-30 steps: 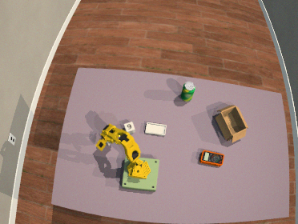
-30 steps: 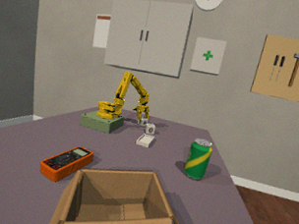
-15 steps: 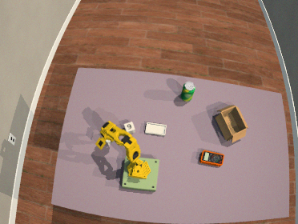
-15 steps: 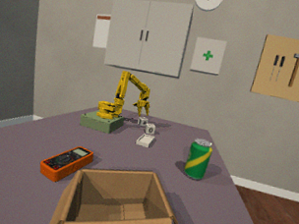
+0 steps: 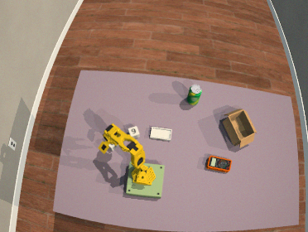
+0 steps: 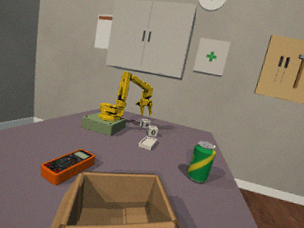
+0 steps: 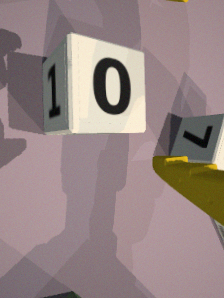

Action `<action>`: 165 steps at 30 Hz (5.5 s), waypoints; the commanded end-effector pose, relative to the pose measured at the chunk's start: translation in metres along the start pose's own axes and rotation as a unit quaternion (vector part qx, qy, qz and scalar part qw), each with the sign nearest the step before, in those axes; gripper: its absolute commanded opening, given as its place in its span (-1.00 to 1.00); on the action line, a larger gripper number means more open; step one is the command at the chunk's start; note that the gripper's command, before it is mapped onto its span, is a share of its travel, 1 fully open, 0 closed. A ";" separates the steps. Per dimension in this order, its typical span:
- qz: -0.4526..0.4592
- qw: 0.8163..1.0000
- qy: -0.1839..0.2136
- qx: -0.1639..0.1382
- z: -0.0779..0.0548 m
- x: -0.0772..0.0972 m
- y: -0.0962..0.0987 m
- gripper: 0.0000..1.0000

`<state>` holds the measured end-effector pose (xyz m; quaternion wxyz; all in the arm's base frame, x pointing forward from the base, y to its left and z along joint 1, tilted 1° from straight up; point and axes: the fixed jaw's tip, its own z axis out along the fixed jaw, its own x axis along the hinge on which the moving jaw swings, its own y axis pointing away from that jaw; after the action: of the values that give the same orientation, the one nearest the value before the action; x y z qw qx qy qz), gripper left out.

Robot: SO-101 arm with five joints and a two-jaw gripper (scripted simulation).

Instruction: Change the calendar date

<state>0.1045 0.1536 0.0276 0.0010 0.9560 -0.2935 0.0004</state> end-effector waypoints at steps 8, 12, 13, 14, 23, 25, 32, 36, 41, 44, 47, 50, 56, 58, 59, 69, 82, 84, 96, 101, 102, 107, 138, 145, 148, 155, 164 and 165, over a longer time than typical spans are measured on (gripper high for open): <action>-0.001 1.000 -0.001 0.015 -0.006 0.001 -0.004 -0.29; -0.001 1.000 -0.001 0.015 -0.006 0.001 -0.004 -0.29; -0.001 1.000 -0.001 0.015 -0.006 0.001 -0.004 -0.29; -0.001 1.000 -0.001 0.015 -0.006 0.001 -0.004 -0.29; -0.001 0.998 0.000 0.067 -0.023 0.001 -0.012 -0.29; -0.001 0.996 0.000 0.094 -0.032 0.001 -0.015 -0.29; -0.001 0.985 0.000 0.170 -0.059 0.001 -0.022 -0.30; 0.000 0.975 0.001 0.222 -0.078 0.001 -0.024 -0.30; 0.000 0.966 0.001 0.257 -0.091 0.001 -0.025 -0.30; 0.000 0.965 0.001 0.262 -0.093 0.001 -0.025 -0.30; 0.000 0.965 0.001 0.262 -0.093 0.001 -0.025 -0.30; 0.000 0.965 0.001 0.262 -0.093 0.001 -0.025 -0.30; 0.010 0.965 -0.002 0.262 -0.093 0.001 -0.025 -0.30; 0.019 0.965 -0.005 0.262 -0.093 0.001 -0.026 -0.30; 0.024 0.965 -0.006 0.262 -0.093 0.000 -0.026 -0.30; 0.092 0.961 -0.027 0.260 -0.092 -0.002 -0.028 -0.30; 0.255 0.931 -0.075 0.251 -0.092 -0.009 -0.035 -0.30; 0.289 0.921 -0.085 0.247 -0.092 -0.010 -0.037 -0.30; 0.492 0.830 -0.145 0.218 -0.092 -0.018 -0.047 -0.30; 0.535 0.803 -0.157 0.209 -0.092 -0.020 -0.049 -0.30; 0.548 0.794 -0.161 0.206 -0.092 -0.021 -0.050 -0.30; 0.604 0.753 -0.177 0.193 -0.092 -0.023 -0.053 -0.30; 0.684 0.686 -0.188 0.161 -0.086 -0.026 -0.058 -0.30; 0.696 0.698 -0.129 0.110 -0.052 -0.026 -0.055 -0.30; 0.699 0.701 -0.106 0.090 -0.039 -0.026 -0.052 -0.30; 0.705 0.707 -0.042 0.036 -0.005 -0.025 -0.040 -0.30; 0.706 0.708 -0.011 0.009 0.011 -0.024 -0.032 -0.30; 0.706 0.708 -0.011 0.009 0.011 -0.024 -0.032 -0.30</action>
<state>0.1027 0.1912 0.0182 -0.0109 0.4700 -0.8826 -0.0061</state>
